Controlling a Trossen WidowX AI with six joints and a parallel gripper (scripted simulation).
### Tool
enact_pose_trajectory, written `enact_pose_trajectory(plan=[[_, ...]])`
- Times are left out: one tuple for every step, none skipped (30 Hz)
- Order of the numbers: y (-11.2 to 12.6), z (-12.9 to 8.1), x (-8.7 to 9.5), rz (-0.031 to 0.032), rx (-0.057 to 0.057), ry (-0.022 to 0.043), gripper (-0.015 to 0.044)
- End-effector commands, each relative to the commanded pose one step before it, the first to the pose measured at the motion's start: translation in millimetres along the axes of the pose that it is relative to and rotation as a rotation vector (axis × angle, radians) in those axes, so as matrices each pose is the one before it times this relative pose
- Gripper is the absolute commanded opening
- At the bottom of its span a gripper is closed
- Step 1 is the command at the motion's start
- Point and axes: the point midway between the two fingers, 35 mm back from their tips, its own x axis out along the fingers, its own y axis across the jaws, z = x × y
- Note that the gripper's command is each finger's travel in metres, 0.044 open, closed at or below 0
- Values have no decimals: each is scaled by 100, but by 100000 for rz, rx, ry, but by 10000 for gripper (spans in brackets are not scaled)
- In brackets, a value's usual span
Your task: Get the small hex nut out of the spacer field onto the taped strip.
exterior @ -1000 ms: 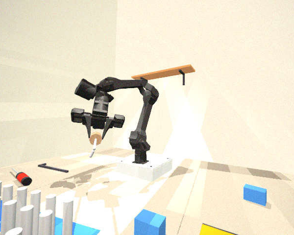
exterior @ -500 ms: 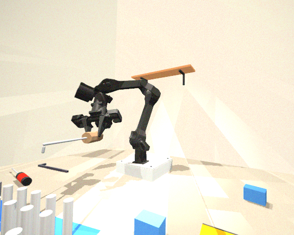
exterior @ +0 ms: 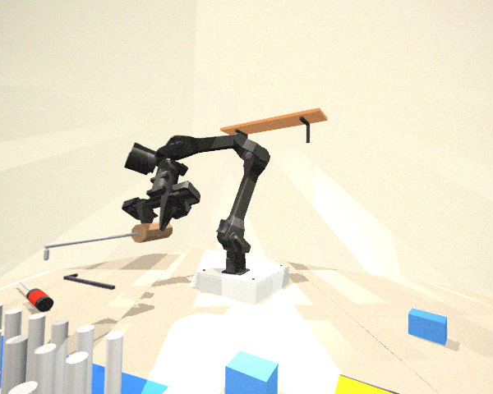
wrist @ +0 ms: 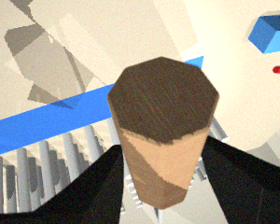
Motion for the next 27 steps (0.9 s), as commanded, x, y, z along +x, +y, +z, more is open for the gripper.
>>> enact_pose_trajectory(plan=[[718, 502, 1496, -785, 803, 343, 0], [266, 204, 505, 6, -3, 16, 0], [254, 216, 501, 4, -4, 15, 0], [242, 227, 496, 4, -5, 14, 0], [228, 238, 489, 3, -6, 14, 0], [215, 248, 482, 3, -8, 15, 0], [202, 258, 474, 3, -10, 15, 0], [190, 268, 467, 2, -11, 15, 0], [177, 277, 460, 1, -12, 14, 0], [165, 286, 454, -1, -12, 13, 0], [154, 295, 448, -1, -11, 12, 0], [143, 305, 443, -4, -12, 10, 0], [131, 315, 437, -6, -12, 8, 0], [120, 323, 431, -8, -13, 6, 0], [108, 332, 423, -8, -12, 5, 0], [96, 340, 416, -11, -14, 3, 0], [84, 347, 408, -12, -13, 2, 0], [72, 354, 400, -14, -16, 1, 0], [60, 361, 391, -15, -16, 0, 0], [49, 367, 382, -15, -15, 0, 0], [37, 373, 374, -16, -14, -1, 0], [24, 378, 365, -22, -24, -3, 0], [12, 384, 355, -22, -23, -4, 0], [6, 391, 348, -18, -14, -2, 0], [-4, 326, 279, -15, -11, -3, 0], [4, 193, 162, 10, 7, 14, 0], [5, 30, 24, 33, -12, 42, 0]])
